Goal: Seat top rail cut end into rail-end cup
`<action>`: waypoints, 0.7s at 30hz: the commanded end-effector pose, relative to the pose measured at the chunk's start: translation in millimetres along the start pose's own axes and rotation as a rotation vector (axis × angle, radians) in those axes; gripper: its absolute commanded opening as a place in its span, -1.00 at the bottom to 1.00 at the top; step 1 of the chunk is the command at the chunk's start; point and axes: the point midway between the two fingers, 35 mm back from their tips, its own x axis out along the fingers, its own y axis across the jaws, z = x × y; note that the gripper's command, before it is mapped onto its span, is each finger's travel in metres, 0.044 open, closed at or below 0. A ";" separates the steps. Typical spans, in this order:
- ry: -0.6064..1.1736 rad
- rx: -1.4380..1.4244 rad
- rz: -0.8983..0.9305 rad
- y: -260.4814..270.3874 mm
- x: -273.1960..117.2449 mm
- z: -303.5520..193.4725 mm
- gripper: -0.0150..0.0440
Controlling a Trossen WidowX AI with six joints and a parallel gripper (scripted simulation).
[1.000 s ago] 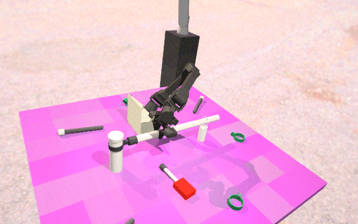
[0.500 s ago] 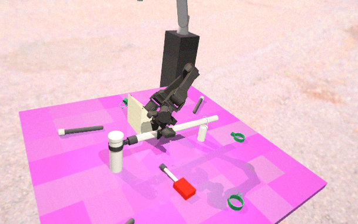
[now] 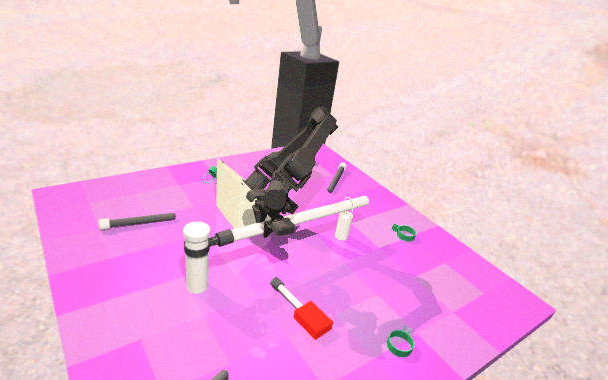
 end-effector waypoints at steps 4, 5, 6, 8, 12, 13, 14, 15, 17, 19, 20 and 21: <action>0.016 0.001 -0.007 -0.1 -2.1 -11.1 -0.49; 0.016 0.001 -0.007 0.1 -2.0 -11.8 -0.49; 0.016 0.001 -0.007 0.3 -2.0 -12.4 -0.49; 0.001 0.000 0.000 0.2 0.8 -4.2 -0.49; 0.001 0.000 0.000 0.2 0.8 -4.2 -0.49; 0.001 0.000 0.000 0.2 0.8 -4.2 -0.49; 0.001 0.000 0.000 0.2 0.8 -4.2 -0.49; 0.001 0.000 0.000 0.2 0.8 -4.2 -0.49; 0.001 0.000 0.000 0.2 0.8 -4.2 -0.31; 0.001 0.000 0.000 0.2 0.8 -4.2 -0.14; 0.001 0.000 0.000 0.2 0.8 -4.2 -0.05; 0.001 0.000 0.000 0.2 0.8 -4.2 0.04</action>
